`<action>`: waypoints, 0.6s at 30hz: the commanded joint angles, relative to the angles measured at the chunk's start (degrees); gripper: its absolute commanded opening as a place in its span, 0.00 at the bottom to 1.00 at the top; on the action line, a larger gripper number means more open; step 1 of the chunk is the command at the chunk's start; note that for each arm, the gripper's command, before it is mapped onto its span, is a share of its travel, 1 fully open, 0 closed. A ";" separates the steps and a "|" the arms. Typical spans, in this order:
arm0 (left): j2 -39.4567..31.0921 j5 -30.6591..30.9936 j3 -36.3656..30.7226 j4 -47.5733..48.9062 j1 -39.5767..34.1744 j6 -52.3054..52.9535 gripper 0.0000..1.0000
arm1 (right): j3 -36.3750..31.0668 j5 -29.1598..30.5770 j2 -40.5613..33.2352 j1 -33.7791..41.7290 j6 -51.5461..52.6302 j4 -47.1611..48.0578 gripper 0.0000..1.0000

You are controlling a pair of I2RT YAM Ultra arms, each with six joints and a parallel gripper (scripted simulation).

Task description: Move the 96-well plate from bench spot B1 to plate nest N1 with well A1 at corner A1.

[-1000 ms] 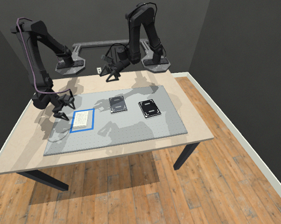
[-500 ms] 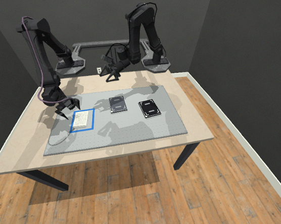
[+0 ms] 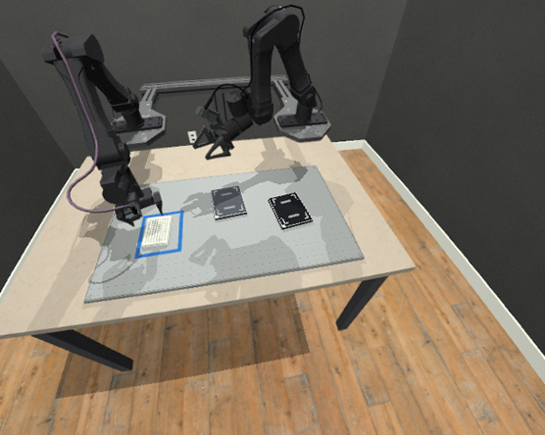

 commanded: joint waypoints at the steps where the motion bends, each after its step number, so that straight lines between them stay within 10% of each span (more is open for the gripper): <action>1: -0.83 0.62 -0.75 0.55 0.08 -0.57 1.00 | 2.48 2.84 1.49 1.79 12.93 -2.97 1.00; 18: -0.83 0.62 -0.75 0.55 0.08 -0.57 1.00 | 7.53 3.93 4.80 3.34 21.97 -6.38 1.00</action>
